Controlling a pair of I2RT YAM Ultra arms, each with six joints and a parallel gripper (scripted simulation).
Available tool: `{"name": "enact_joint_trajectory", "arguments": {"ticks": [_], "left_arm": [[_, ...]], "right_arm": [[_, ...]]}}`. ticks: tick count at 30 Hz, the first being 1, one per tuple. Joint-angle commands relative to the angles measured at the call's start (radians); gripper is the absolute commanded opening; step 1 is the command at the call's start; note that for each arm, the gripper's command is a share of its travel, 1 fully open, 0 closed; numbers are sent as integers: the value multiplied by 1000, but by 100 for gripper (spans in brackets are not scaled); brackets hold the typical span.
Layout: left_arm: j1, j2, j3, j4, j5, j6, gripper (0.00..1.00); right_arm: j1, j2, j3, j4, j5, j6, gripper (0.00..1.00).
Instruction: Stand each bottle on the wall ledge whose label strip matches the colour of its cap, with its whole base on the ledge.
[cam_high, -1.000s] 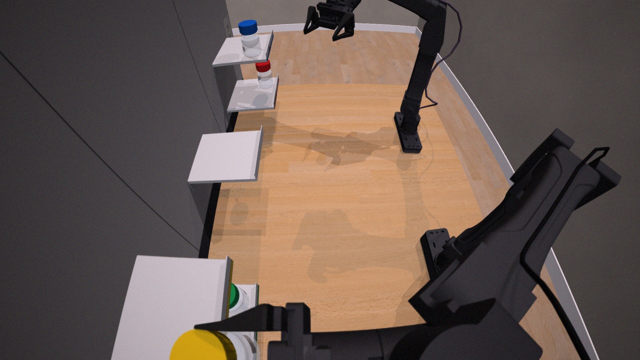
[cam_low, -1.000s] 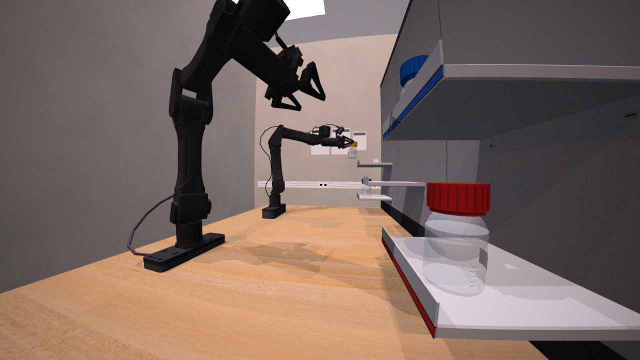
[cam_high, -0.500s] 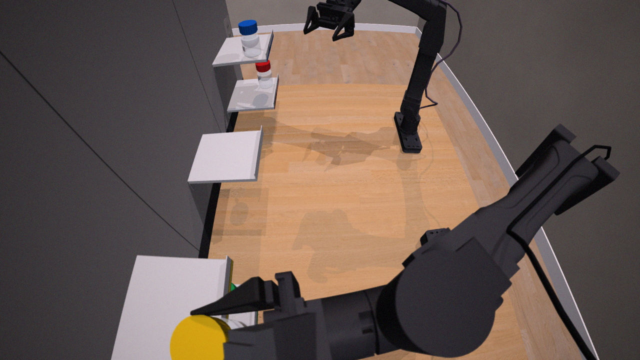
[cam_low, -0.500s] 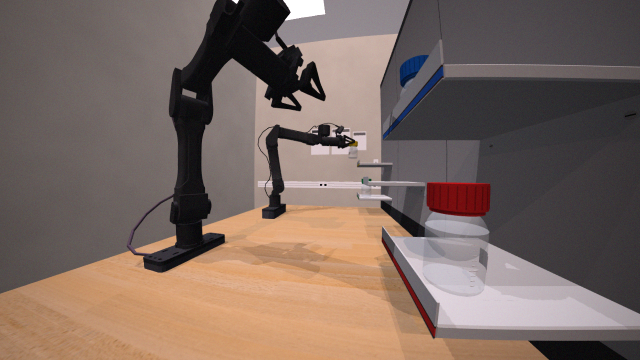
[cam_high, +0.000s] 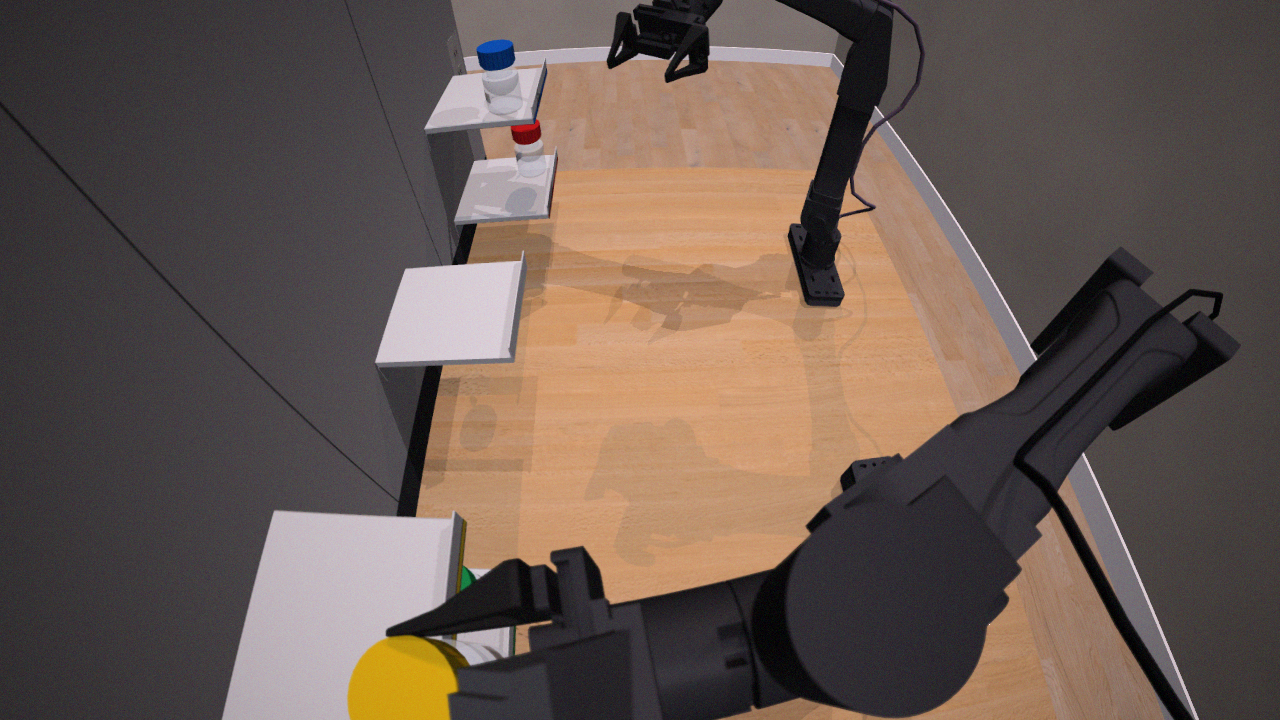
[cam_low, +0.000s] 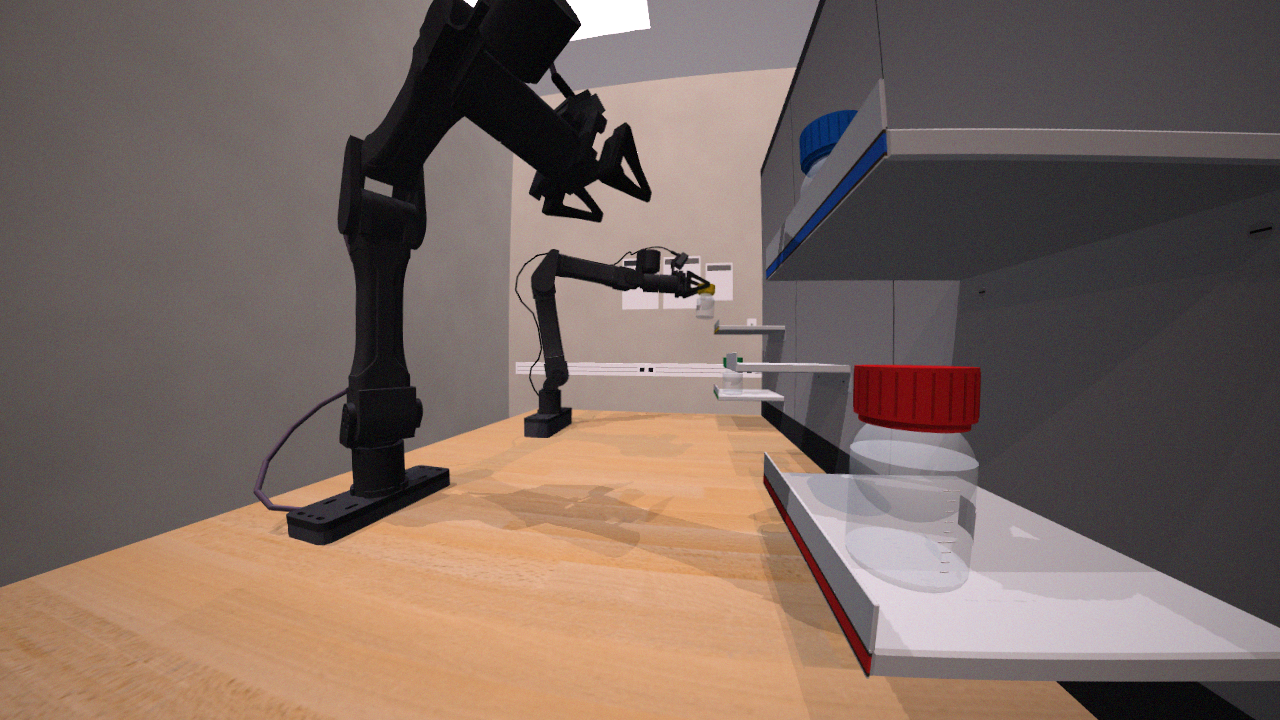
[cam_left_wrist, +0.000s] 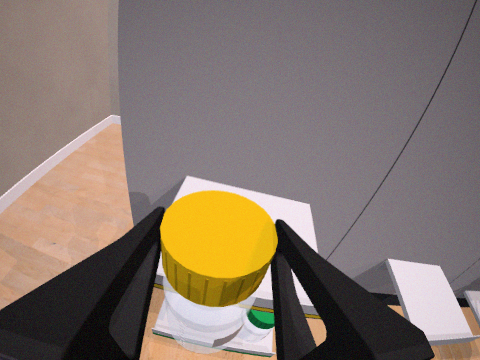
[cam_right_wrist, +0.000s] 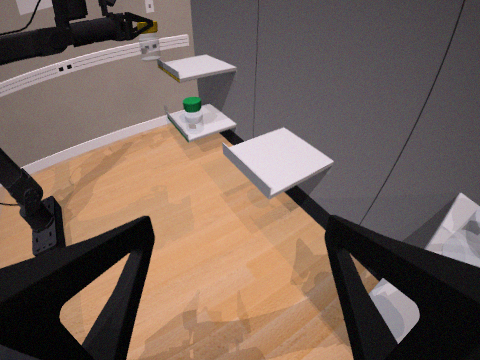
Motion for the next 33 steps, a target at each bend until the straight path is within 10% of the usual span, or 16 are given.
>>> {"name": "enact_joint_trajectory", "arguments": {"ticks": [1,33], "left_arm": [[8,-45,53,-12,-7,-5,50],[-58,200,240,101,-77,4,50]], "right_arm": [[-3,-1,19,-20,-20,-8,89],[-3,-1,19,-20,-20,-8,89]]}}
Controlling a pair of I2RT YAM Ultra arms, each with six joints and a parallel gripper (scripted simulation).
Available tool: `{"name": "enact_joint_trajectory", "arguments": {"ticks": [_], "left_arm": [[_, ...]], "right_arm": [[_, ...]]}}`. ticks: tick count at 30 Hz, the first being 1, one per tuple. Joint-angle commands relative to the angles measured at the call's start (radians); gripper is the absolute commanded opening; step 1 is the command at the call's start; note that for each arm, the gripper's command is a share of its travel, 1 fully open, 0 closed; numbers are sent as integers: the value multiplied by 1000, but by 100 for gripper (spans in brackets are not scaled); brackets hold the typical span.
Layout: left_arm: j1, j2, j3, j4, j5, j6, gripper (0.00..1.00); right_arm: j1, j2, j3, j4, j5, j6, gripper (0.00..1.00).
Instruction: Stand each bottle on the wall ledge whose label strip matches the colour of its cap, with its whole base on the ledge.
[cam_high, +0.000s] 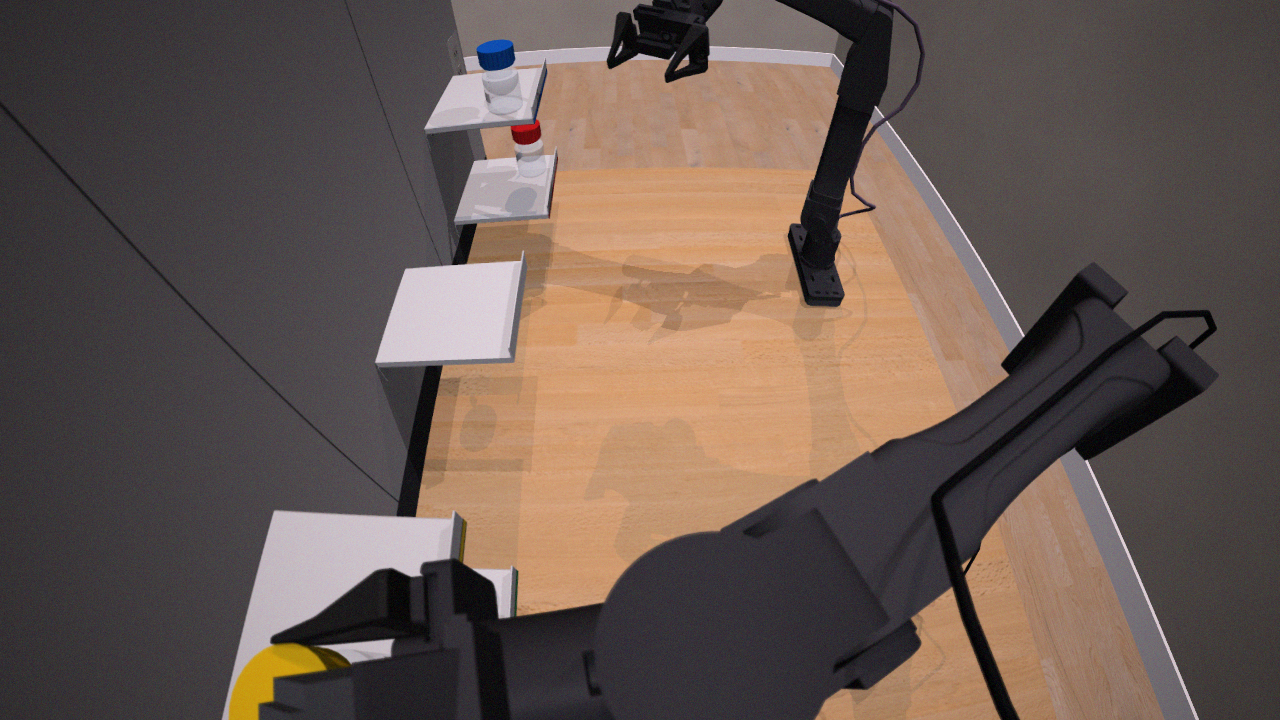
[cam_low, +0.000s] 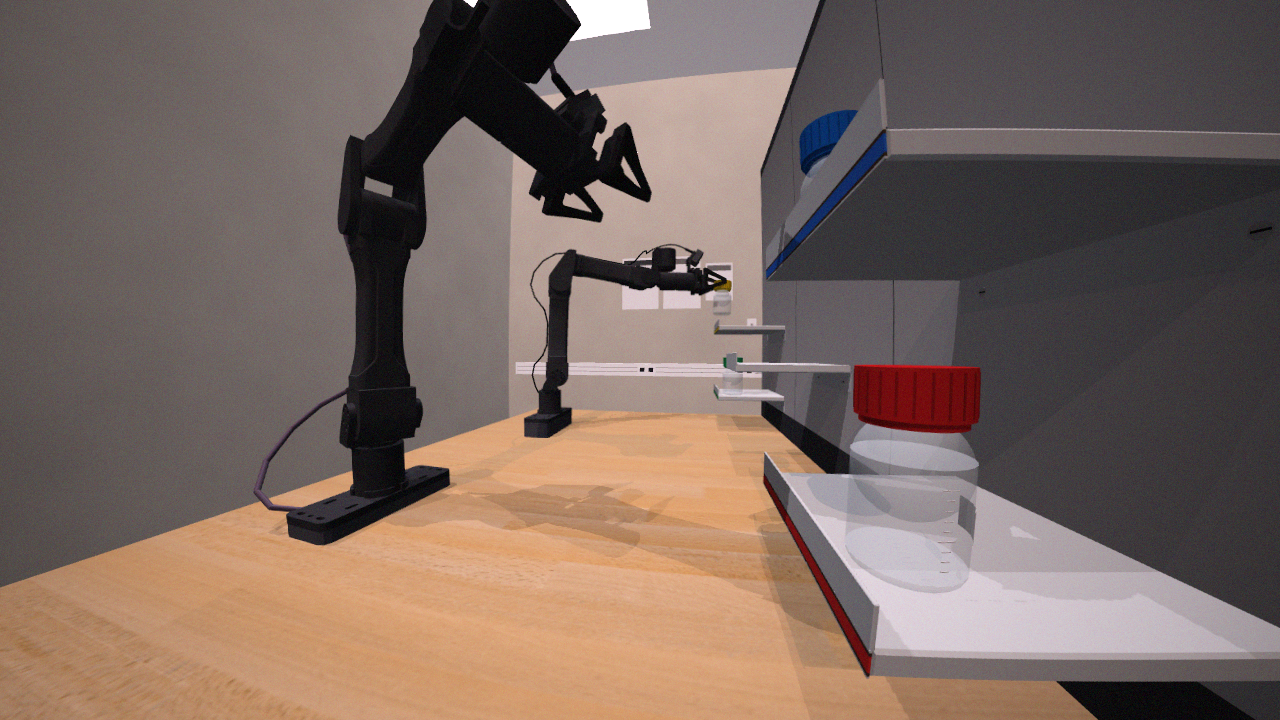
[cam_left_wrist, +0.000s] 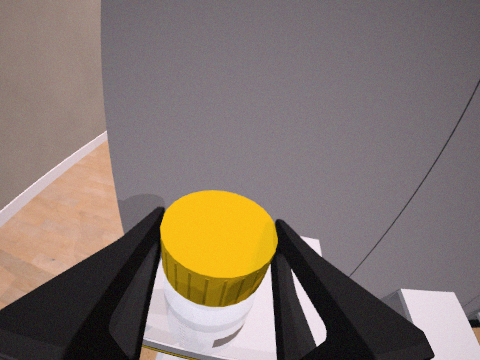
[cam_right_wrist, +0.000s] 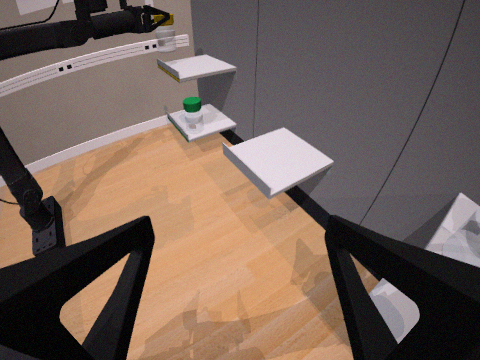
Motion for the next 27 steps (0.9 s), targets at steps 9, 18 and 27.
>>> {"name": "enact_joint_trajectory", "arguments": {"ticks": [9,18,27], "left_arm": [[-20,81,124,61,-24,7,50],[-18,82,125,60,-21,7,50],[-20,71,97,105,-25,7,50]], "right_arm": [[-3,-1,19,-20,-20,-8,89],[-3,-1,19,-20,-20,-8,89],[-3,-1,19,-20,-20,-8,89]]}}
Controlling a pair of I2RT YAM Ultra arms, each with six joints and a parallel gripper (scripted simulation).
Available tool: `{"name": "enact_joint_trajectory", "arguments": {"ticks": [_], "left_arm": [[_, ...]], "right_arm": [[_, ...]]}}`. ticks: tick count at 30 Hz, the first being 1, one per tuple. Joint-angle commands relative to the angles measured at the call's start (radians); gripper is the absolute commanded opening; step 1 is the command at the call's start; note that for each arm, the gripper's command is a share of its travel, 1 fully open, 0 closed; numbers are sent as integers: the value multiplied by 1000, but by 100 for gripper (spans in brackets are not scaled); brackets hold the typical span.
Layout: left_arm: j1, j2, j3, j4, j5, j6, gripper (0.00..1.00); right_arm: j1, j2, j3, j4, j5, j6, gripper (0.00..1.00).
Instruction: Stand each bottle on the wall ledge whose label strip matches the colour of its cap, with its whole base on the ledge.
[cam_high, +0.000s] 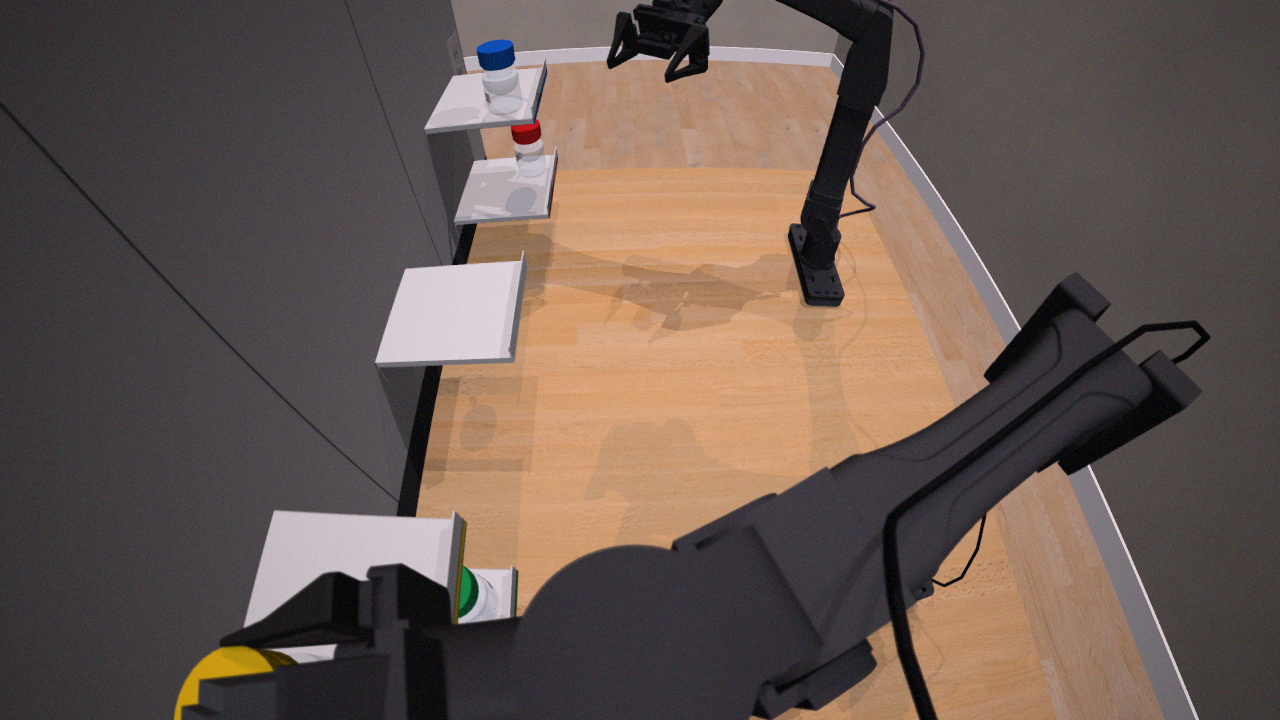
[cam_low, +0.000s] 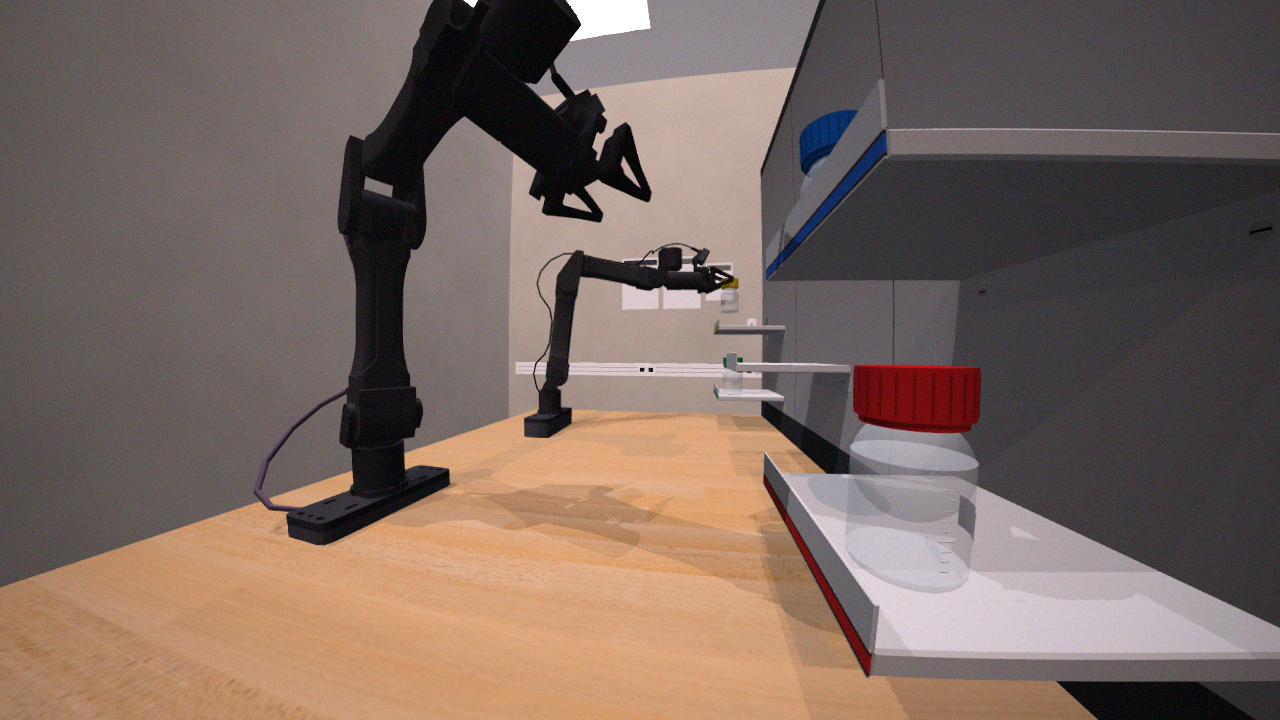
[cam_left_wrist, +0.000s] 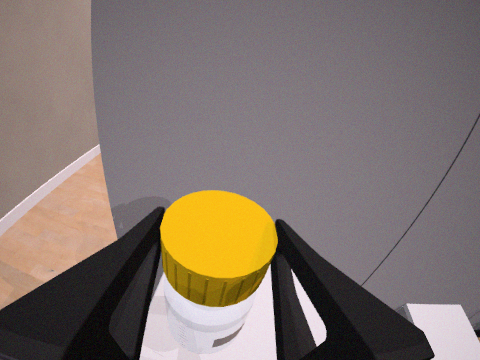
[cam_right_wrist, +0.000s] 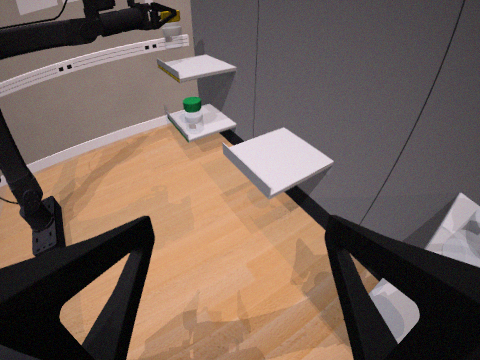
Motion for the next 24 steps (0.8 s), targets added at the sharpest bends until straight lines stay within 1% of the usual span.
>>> {"name": "enact_joint_trajectory", "arguments": {"ticks": [1,4,6,9,24], "left_arm": [[-8,-11,2,94,-12,7,50],[-10,-8,-51,152,-14,9,50],[-10,-8,-51,152,-14,9,50],[-11,-3,-62,108,-4,8,50],[-8,-4,-52,108,-4,8,50]], "right_arm": [[-3,-1,19,-20,-20,-8,89],[-3,-1,19,-20,-20,-8,89],[-3,-1,19,-20,-20,-8,89],[-3,-1,19,-20,-20,-8,89],[-3,-1,19,-20,-20,-8,89]]}}
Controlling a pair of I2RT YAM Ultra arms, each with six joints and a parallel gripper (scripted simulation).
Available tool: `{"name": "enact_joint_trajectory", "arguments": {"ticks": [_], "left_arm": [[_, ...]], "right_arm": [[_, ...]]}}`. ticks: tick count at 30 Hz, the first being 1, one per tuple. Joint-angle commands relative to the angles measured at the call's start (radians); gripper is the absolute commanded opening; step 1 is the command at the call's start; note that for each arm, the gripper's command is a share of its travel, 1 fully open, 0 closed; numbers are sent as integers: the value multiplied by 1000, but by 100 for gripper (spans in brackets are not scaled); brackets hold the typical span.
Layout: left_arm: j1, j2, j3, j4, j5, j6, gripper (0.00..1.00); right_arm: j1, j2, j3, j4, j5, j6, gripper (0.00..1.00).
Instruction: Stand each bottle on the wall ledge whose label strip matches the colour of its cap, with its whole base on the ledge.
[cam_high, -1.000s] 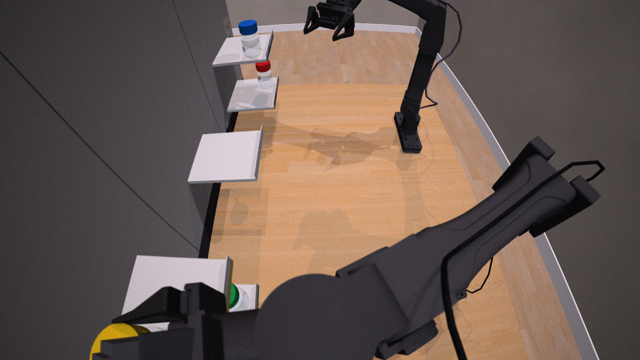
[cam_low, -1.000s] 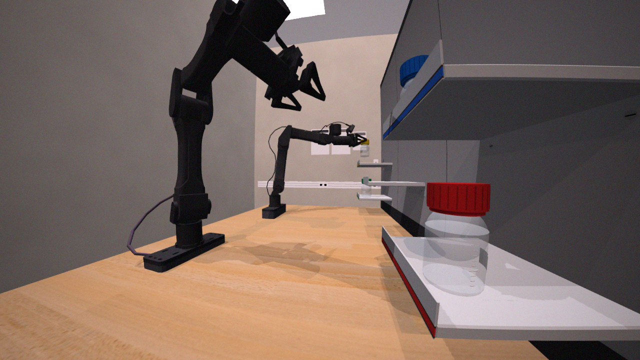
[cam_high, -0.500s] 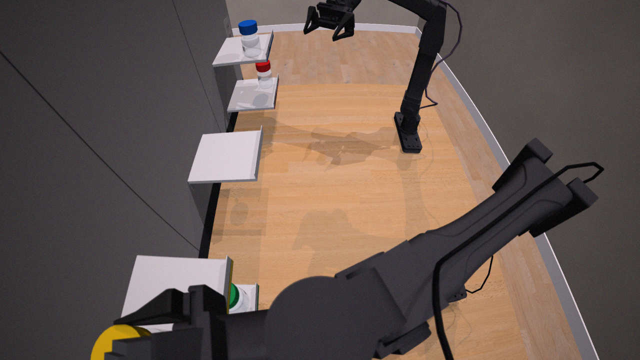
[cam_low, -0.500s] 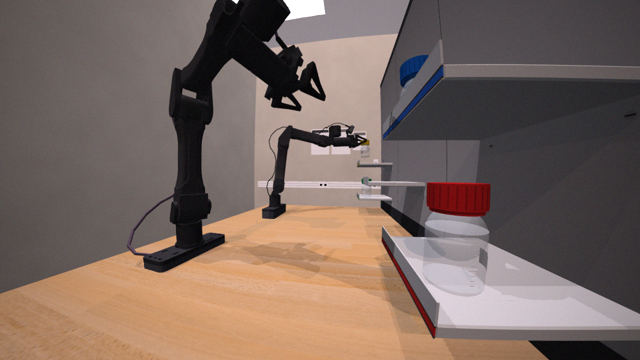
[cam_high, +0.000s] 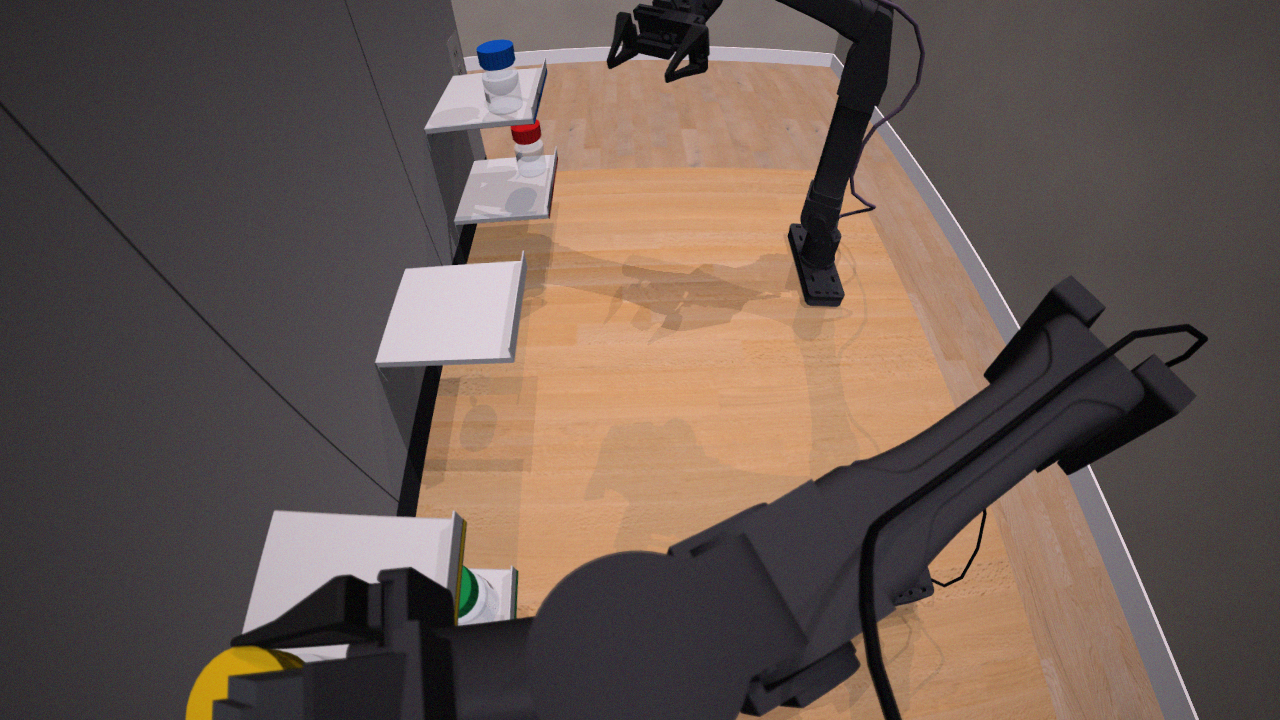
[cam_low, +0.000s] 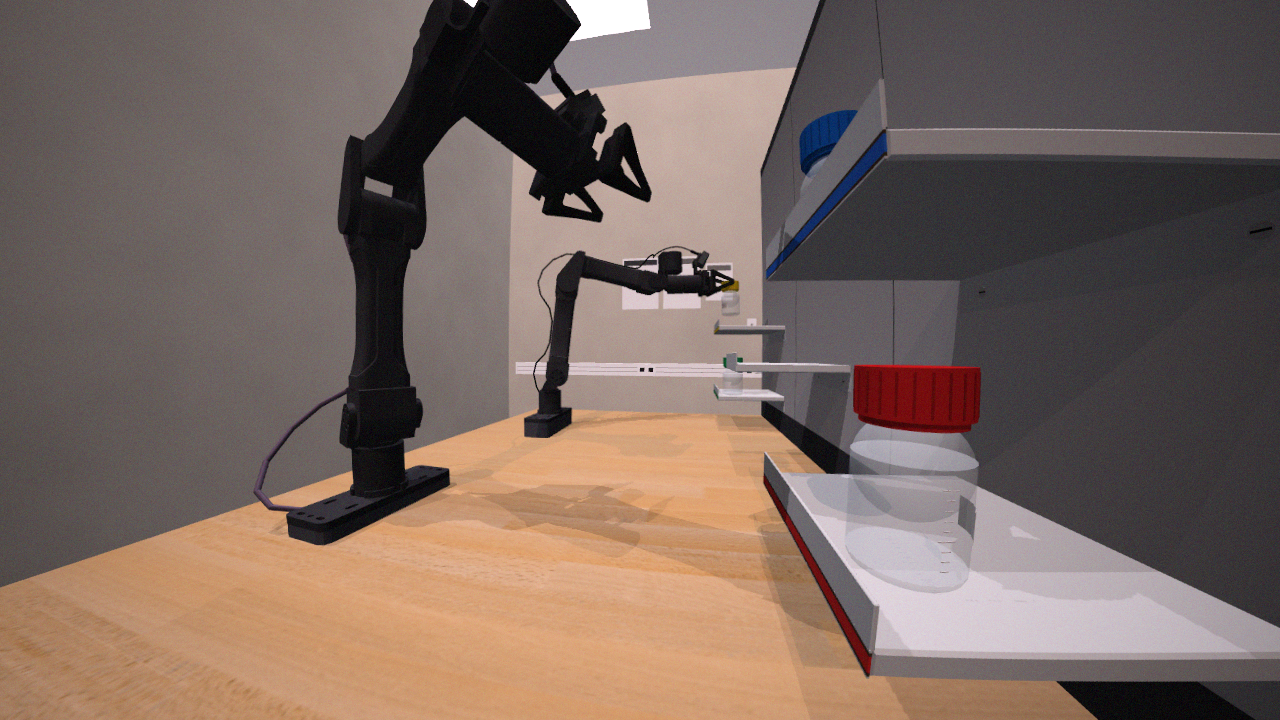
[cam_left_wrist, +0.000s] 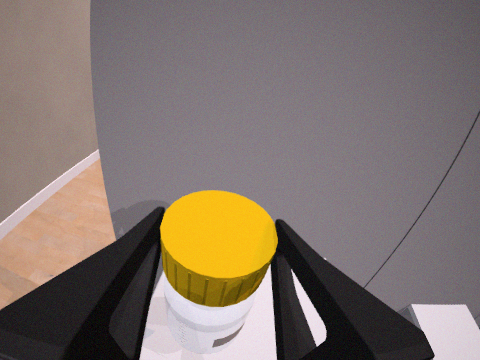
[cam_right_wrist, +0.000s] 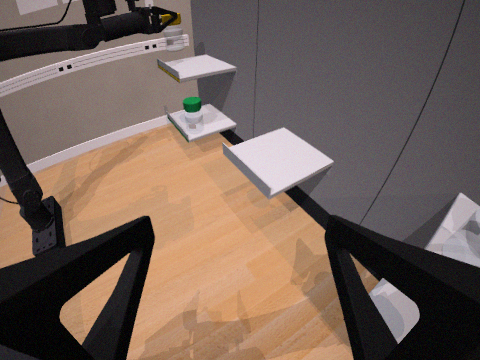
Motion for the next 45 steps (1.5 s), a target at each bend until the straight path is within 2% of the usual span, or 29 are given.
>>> {"name": "enact_joint_trajectory", "arguments": {"ticks": [1,17,24,37,39,45], "left_arm": [[-5,-4,4,29,-2,8,50],[-10,9,-67,114,-12,8,50],[-13,23,-147,161,-13,8,50],[-7,15,-137,163,-7,3,50],[-7,15,-137,163,-7,3,70],[3,-29,-189,190,-7,-8,70]], "right_arm": [[-3,-1,19,-20,-20,-8,89],[-3,-1,19,-20,-20,-8,89],[-3,-1,19,-20,-20,-8,89],[-3,-1,19,-20,-20,-8,89],[-3,-1,19,-20,-20,-8,89],[-3,-1,19,-20,-20,-8,89]]}}
